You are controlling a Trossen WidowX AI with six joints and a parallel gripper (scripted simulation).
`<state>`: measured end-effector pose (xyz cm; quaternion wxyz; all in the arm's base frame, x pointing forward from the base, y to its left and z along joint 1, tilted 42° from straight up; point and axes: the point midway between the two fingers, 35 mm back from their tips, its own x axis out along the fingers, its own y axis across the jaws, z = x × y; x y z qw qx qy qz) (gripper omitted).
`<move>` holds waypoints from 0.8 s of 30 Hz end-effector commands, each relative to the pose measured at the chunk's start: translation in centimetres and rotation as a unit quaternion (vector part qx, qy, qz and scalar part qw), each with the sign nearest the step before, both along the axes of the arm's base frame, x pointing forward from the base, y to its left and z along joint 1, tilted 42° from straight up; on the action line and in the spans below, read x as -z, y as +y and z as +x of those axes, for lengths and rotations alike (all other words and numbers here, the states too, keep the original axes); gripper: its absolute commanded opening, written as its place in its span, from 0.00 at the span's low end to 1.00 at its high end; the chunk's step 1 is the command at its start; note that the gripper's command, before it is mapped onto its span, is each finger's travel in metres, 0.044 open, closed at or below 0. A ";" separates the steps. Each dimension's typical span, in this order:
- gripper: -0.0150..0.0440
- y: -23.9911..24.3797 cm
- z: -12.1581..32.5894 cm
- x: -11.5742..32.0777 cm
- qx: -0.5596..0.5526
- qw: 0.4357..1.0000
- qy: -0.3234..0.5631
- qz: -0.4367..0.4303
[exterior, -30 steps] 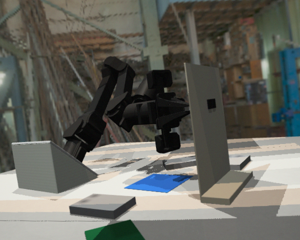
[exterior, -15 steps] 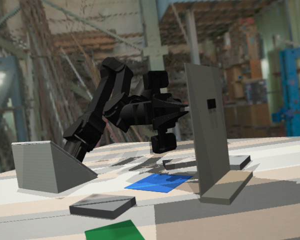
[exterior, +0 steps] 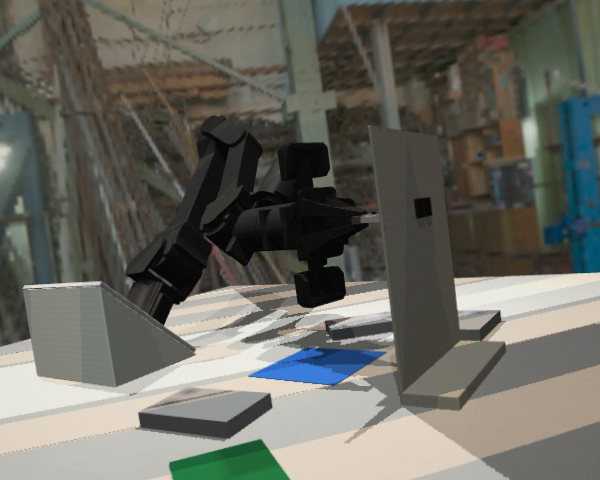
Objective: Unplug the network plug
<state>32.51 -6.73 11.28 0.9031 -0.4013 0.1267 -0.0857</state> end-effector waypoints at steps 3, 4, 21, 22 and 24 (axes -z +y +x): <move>0.25 0.0 -0.5 -0.1 -0.002 1.000 -0.002 -0.002; 0.25 0.0 -0.5 -0.1 -0.002 1.000 -0.002 -0.002; 0.25 -0.1 -1.6 0.1 -0.002 1.000 -0.002 -0.002; 0.25 -0.1 -1.6 0.1 -0.002 1.000 -0.002 -0.002; 0.25 -0.1 -1.8 0.1 -0.002 1.000 -0.001 -0.002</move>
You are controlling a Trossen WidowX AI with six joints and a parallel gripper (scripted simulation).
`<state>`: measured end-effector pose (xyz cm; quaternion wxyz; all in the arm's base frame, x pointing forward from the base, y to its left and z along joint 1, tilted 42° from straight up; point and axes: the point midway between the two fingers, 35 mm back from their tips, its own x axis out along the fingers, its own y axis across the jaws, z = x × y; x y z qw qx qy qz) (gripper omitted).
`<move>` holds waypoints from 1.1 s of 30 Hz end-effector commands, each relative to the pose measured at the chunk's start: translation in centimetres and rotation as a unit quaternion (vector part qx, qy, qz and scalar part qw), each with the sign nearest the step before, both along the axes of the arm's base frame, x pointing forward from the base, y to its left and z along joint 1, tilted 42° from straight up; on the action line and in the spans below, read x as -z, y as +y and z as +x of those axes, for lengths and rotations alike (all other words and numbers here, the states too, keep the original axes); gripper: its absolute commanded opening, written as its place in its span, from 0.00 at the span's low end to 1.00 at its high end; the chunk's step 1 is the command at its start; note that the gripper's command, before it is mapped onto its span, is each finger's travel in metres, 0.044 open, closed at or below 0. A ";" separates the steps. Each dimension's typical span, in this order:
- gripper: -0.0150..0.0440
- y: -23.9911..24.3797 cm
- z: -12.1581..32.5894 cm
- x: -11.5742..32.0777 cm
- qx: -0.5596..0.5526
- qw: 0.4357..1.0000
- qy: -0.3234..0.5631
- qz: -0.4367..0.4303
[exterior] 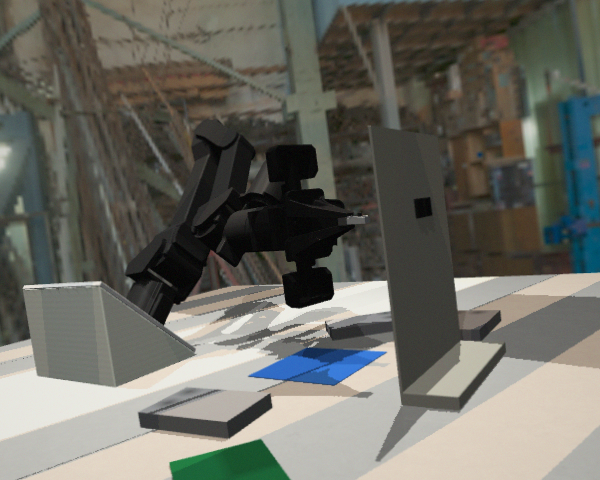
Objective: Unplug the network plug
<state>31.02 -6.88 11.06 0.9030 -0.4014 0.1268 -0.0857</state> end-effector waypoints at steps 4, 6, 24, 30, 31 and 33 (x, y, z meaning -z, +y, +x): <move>0.25 0.0 -0.5 0.0 -0.002 1.000 -0.001 -0.002; 0.25 0.0 -0.6 0.0 -0.002 1.000 -0.001 -0.002; 0.25 -0.2 -1.1 -0.1 0.000 1.000 -0.001 0.000; 0.25 -0.8 -1.2 -0.9 0.000 1.000 0.000 -0.001; 0.25 -0.9 -1.3 -1.0 0.000 1.000 0.000 -0.001; 0.25 -1.1 -1.3 -1.3 -0.001 1.000 0.000 -0.001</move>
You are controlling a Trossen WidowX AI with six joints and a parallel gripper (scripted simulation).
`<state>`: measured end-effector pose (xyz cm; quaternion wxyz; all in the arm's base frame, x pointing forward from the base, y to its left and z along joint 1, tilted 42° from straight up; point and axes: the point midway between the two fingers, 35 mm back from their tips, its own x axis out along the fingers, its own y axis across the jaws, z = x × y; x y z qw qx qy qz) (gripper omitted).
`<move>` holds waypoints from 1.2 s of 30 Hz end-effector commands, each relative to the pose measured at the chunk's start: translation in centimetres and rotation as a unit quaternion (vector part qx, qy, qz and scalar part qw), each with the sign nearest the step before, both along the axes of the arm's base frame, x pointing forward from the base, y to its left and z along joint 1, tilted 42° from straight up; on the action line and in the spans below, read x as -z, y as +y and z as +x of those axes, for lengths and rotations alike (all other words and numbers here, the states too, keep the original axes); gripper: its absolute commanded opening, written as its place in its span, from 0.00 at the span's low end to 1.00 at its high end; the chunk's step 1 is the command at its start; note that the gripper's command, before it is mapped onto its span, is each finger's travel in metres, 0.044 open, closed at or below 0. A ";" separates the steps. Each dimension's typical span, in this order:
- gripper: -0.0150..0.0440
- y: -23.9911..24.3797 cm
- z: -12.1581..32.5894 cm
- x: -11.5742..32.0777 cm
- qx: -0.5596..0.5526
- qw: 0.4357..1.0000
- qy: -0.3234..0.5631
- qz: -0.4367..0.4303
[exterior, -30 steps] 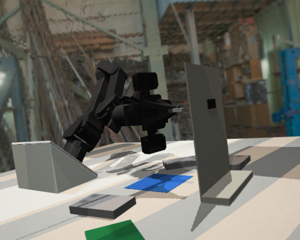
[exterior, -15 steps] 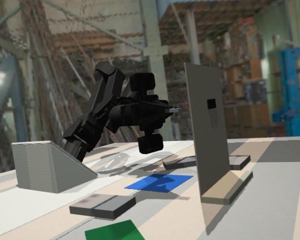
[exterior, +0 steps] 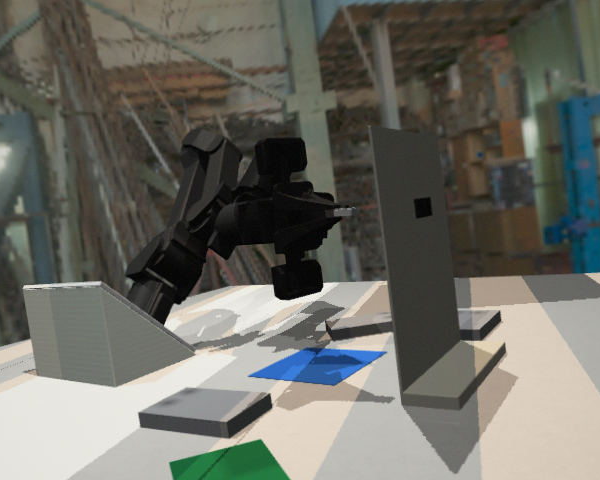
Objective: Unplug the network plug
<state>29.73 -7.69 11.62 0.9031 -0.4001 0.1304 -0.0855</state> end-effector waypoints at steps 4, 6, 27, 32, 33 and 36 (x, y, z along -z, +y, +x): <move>0.25 -0.7 -0.2 -1.2 -0.002 1.000 -0.003 -0.003; 0.25 -0.8 -0.3 -1.5 -0.002 1.000 -0.003 -0.003; 0.25 -2.3 -2.1 -4.3 -0.004 1.000 -0.003 -0.004; 0.25 -2.3 -2.2 -4.2 -0.010 1.000 0.006 -0.007; 0.25 -2.2 -2.1 -3.9 -0.018 1.000 0.018 -0.010; 0.25 -1.8 -1.8 -2.6 -0.050 0.997 0.058 -0.021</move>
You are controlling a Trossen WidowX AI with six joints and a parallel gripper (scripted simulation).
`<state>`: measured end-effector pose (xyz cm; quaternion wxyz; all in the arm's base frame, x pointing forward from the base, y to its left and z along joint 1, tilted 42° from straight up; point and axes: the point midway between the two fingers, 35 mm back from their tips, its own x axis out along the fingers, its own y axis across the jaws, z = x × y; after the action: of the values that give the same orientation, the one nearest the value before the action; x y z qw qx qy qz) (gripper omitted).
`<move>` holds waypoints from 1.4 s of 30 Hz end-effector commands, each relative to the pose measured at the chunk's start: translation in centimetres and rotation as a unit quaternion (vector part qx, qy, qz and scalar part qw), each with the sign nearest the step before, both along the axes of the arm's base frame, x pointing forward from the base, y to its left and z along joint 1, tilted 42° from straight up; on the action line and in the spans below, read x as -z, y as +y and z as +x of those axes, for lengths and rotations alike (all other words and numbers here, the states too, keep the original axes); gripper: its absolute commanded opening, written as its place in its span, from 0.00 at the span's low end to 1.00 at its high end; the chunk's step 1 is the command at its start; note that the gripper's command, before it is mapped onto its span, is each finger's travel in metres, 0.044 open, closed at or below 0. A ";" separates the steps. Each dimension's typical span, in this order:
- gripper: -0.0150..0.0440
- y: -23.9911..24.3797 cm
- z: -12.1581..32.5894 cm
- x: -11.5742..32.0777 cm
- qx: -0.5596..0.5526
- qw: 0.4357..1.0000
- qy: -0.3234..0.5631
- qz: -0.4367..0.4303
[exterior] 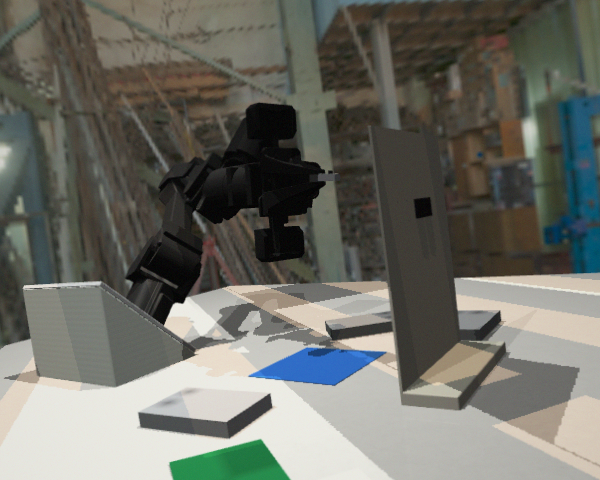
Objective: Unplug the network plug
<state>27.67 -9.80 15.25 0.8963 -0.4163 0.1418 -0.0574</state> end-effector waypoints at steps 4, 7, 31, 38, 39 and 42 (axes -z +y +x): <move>0.25 1.0 0.4 2.7 -0.071 0.994 0.083 -0.018; 0.25 1.6 0.4 3.8 -0.106 0.987 0.115 -0.022; 0.25 6.7 -1.7 8.3 -0.384 0.898 0.215 0.024; 0.25 7.5 -2.2 8.1 -0.426 0.881 0.203 0.045; 0.25 7.5 -2.2 8.1 -0.426 0.881 0.203 0.045; 0.25 7.5 -2.2 8.1 -0.426 0.881 0.203 0.045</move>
<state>25.51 -2.41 7.09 0.8038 -0.4024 0.1382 0.4158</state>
